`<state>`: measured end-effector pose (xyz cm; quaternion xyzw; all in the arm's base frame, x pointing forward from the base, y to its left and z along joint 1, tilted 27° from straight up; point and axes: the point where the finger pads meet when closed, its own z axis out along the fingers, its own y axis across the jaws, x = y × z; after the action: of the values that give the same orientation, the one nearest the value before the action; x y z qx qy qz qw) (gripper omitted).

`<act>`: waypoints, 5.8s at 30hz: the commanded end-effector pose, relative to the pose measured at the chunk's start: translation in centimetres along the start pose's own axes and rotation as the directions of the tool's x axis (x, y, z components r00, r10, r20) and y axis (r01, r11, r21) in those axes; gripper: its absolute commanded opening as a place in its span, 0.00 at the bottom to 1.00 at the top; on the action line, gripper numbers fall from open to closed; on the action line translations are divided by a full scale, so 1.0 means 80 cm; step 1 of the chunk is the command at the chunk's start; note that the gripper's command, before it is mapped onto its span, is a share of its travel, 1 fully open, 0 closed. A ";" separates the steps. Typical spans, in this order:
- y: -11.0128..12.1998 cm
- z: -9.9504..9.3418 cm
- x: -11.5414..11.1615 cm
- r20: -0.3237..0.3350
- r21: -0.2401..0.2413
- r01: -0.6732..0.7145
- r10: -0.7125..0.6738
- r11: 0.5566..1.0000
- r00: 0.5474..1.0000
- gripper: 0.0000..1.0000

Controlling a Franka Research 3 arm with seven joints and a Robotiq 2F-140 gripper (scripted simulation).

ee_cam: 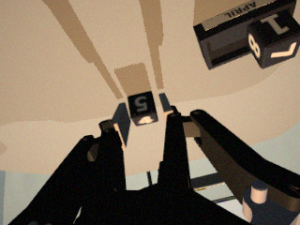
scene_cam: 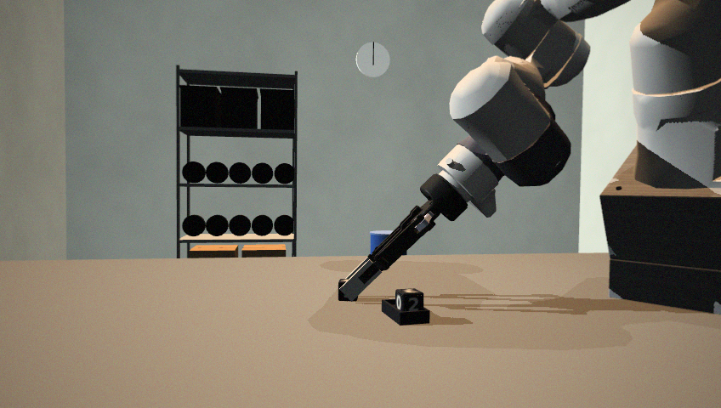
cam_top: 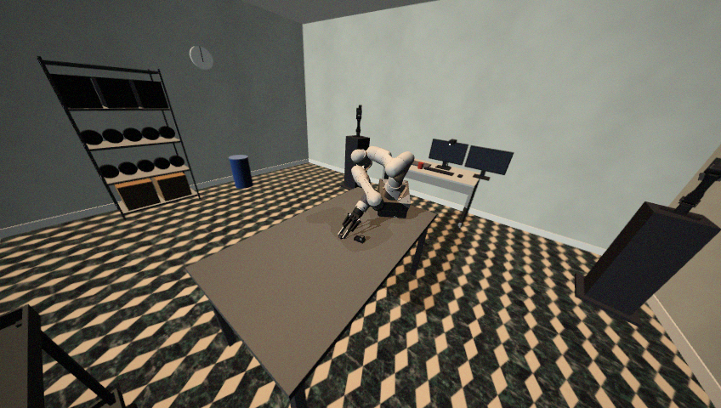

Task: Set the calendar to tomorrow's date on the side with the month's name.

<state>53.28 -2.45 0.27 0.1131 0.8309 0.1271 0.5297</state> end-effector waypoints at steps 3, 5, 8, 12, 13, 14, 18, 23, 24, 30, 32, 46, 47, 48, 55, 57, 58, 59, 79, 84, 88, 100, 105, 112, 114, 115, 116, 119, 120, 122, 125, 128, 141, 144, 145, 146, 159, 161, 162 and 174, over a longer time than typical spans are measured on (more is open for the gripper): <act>-0.001 0.000 0.000 0.002 0.002 -0.009 0.009 1.000 1.000 0.28; -0.001 0.000 0.000 0.002 0.002 -0.009 0.009 1.000 1.000 0.28; -0.001 0.000 0.000 0.002 0.002 -0.009 0.009 1.000 1.000 0.28; -0.001 0.000 0.000 0.002 0.002 -0.009 0.009 1.000 1.000 0.28; -0.001 0.000 0.000 0.002 0.002 -0.009 0.009 1.000 1.000 0.28; -0.001 0.000 0.000 0.002 0.002 -0.009 0.009 1.000 1.000 0.28; -0.001 0.000 0.000 0.002 0.002 -0.009 0.009 1.000 1.000 0.28; -0.001 0.000 0.000 0.002 0.002 -0.009 0.009 1.000 1.000 0.28; -0.001 0.000 0.000 0.002 0.002 -0.009 0.009 1.000 1.000 0.28; -0.001 0.000 0.000 0.002 0.002 -0.009 0.009 1.000 1.000 0.16; -0.001 0.000 0.000 0.002 0.002 -0.009 0.009 1.000 1.000 0.16; -0.001 0.000 0.000 0.002 0.002 -0.009 0.009 1.000 1.000 0.16; -0.001 0.000 0.000 0.002 0.002 -0.009 0.009 1.000 1.000 0.16; -0.001 0.000 0.000 0.002 0.002 -0.009 0.009 1.000 1.000 0.16; -0.001 0.000 0.000 0.002 0.002 -0.009 0.009 1.000 1.000 0.16; -0.001 0.000 0.000 0.002 0.002 -0.009 0.009 1.000 1.000 0.16; -0.001 0.000 0.000 0.002 0.002 -0.009 0.009 1.000 1.000 0.16; -0.001 0.000 0.000 0.002 0.002 -0.009 0.009 1.000 1.000 0.16; -0.001 -0.026 -0.026 0.002 0.002 -0.009 0.009 1.000 1.000 0.16; -0.001 -0.045 -0.045 0.002 0.002 -0.009 0.009 1.000 1.000 0.16; -0.001 -0.056 -0.056 0.002 0.002 -0.009 0.009 1.000 1.000 0.16; -0.001 -0.062 -0.062 0.002 0.002 -0.009 0.009 1.000 1.000 0.16; -0.001 -0.061 -0.062 -0.002 0.002 -0.009 0.009 1.000 1.000 0.16; -0.006 -0.056 -0.064 -0.082 -0.002 0.001 -0.001 1.000 0.997 0.16; -0.007 -0.055 -0.065 -0.137 -0.003 0.002 -0.002 1.000 0.991 0.16; -0.007 -0.055 -0.065 -0.164 -0.002 0.001 -0.002 1.000 0.986 0.16; -0.006 -0.056 -0.066 -0.190 -0.002 -0.001 0.000 1.000 0.982 0.16; -0.002 -0.060 -0.066 -0.247 0.001 -0.007 0.008 1.000 0.969 0.16; -0.001 -0.061 -0.066 -0.257 0.002 -0.009 0.009 1.000 0.966 0.16; -0.001 -0.060 -0.070 -0.257 0.002 -0.009 0.009 1.000 0.966 0.16; -0.001 -0.060 -0.070 -0.257 0.002 -0.009 0.009 1.000 0.966 0.16; -0.002 -0.060 -0.070 -0.261 0.002 -0.008 0.008 1.000 0.965 0.16; -0.016 -0.058 -0.066 -0.439 0.005 0.014 -0.011 1.000 0.898 0.16; -0.015 -0.058 -0.067 -0.452 0.005 0.011 -0.008 1.000 0.892 0.16; -0.013 -0.058 -0.068 -0.463 0.005 0.008 -0.005 1.000 0.886 0.16; -0.011 -0.058 -0.070 -0.473 0.004 0.005 -0.002 1.000 0.881 0.16; -0.001 -0.056 -0.078 -0.500 0.002 -0.009 0.009 1.000 0.866 0.16; -0.001 -0.056 -0.078 -0.503 0.001 -0.010 0.009 1.000 0.864 0.16; -0.001 -0.055 -0.077 -0.506 -0.001 -0.011 0.009 1.000 0.863 0.16; 0.000 -0.043 -0.064 -0.630 -0.020 -0.022 0.005 1.000 0.777 0.16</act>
<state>52.14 -6.51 6.32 0.0735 0.9515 0.1346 0.2667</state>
